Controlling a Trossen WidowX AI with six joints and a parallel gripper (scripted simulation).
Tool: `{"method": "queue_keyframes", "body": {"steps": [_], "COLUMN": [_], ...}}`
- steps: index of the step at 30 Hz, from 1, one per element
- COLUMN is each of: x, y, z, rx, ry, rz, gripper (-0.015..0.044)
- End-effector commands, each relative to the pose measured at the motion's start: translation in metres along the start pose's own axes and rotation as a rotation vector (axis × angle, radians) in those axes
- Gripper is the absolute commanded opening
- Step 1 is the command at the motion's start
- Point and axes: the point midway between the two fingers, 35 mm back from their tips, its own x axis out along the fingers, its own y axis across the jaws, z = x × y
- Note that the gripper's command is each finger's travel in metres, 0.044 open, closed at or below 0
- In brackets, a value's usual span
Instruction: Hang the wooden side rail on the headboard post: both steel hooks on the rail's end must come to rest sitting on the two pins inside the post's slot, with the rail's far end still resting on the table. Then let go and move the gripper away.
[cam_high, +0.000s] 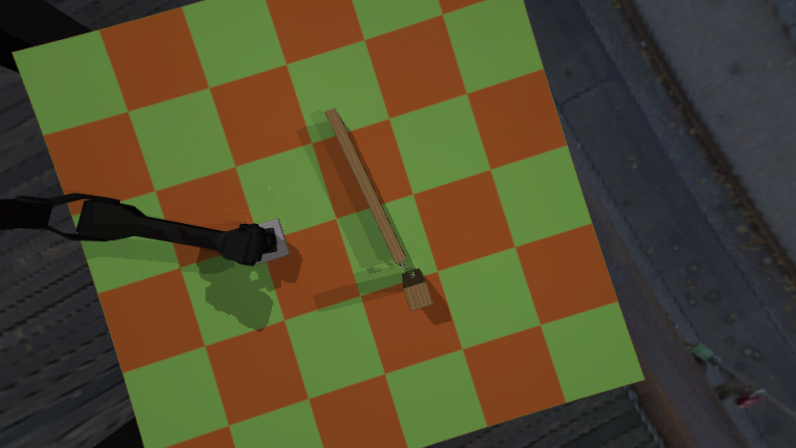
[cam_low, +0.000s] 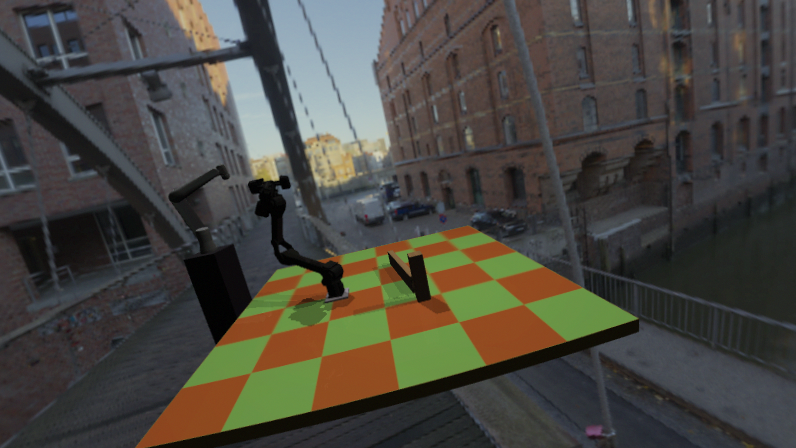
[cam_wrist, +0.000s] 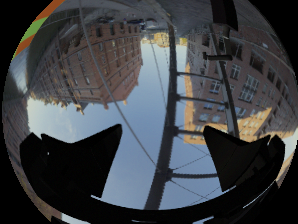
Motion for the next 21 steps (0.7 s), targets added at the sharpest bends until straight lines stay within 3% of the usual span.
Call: {"method": "queue_keyframes", "body": {"steps": [1, 11, 21], "x": [-0.020, -0.084, -0.171], "y": [0.043, 0.146, 0.257], "z": [-0.045, -0.115, -0.144], "rx": [0.187, 0.543, 0.854], "ry": [0.144, 0.466, 0.824], "rz": [0.001, 0.009, 0.024], "gripper": [0.0440, 0.0440, 0.0440]}}
